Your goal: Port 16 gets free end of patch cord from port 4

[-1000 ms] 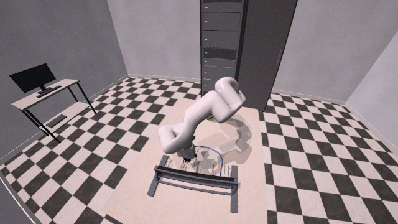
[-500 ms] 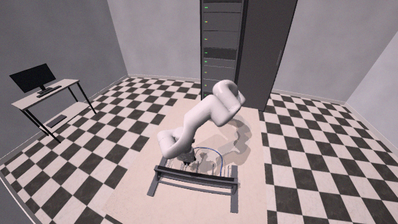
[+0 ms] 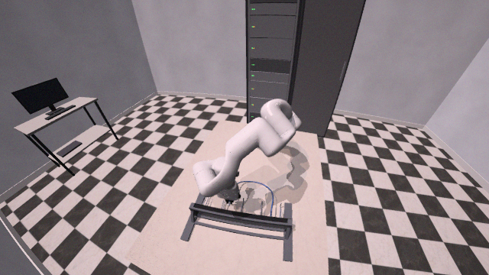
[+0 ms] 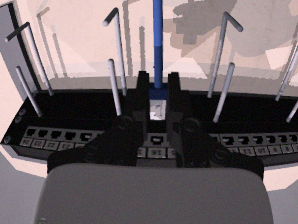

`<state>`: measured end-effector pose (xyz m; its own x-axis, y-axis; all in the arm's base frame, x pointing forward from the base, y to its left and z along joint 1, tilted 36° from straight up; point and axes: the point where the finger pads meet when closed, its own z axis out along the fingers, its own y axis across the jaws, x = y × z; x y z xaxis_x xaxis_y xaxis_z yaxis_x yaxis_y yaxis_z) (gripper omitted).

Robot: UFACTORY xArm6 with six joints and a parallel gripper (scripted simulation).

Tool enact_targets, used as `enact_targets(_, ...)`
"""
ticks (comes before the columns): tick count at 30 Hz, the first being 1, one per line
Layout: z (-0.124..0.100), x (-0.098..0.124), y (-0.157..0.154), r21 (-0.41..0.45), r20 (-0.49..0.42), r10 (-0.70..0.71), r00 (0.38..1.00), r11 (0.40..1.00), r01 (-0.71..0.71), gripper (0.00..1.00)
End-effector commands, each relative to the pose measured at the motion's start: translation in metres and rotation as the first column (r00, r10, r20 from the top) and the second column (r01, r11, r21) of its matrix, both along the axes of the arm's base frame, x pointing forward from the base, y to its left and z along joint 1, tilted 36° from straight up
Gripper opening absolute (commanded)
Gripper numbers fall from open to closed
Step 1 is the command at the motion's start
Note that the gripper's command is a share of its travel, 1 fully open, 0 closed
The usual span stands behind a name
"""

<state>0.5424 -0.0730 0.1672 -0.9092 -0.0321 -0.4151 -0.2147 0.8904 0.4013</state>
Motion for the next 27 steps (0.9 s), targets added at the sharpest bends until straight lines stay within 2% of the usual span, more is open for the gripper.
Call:
enact_targets(1,0.002,0.0,-0.001,-0.001,0.003,-0.001,1.0,1.0,0.001,0.0)
enact_targets(13,0.002,0.001,-0.001,-0.001,0.003,-0.001,1.0,1.0,0.001,0.0)
enact_targets(27,0.009,0.016,0.0,0.0,0.004,-0.002,1.0,1.0,0.002,0.0)
